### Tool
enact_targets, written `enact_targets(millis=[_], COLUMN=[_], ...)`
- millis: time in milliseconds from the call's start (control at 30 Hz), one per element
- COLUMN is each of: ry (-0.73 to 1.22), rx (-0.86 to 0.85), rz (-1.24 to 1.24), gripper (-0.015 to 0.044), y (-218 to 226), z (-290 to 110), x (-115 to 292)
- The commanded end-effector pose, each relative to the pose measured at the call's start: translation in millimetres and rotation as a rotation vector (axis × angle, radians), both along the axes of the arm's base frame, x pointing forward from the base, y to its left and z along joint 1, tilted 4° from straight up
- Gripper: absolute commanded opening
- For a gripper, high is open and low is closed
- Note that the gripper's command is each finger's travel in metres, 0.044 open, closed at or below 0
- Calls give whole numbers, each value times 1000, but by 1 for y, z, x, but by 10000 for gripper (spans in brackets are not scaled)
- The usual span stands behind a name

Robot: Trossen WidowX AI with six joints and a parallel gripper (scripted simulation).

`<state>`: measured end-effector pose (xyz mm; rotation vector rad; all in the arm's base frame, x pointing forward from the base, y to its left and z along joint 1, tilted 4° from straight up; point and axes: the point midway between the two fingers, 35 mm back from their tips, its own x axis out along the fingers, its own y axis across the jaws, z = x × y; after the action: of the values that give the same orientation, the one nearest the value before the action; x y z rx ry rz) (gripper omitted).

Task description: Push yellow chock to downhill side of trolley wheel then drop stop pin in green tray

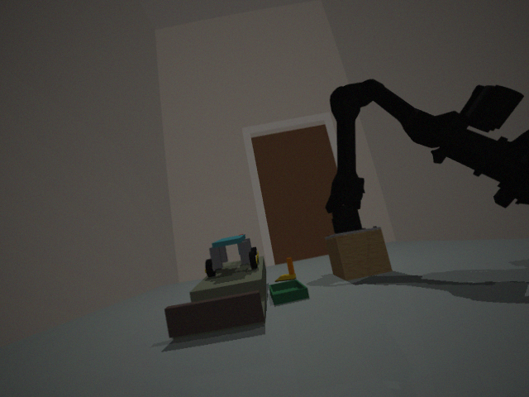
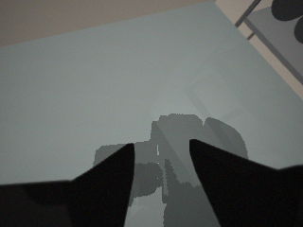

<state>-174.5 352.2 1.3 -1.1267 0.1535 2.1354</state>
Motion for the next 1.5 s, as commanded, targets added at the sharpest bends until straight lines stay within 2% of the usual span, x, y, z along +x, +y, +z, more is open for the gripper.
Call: enact_targets(millis=[0,333,700,1467], ry=[-40,-128,-215,-334], rx=[3,-23,-73,-236], rz=[-43,-161,-285,-513], gripper=[190,190,190,190], y=[8,17,6,-73], z=[3,6,9,18], x=[30,109,194,335])
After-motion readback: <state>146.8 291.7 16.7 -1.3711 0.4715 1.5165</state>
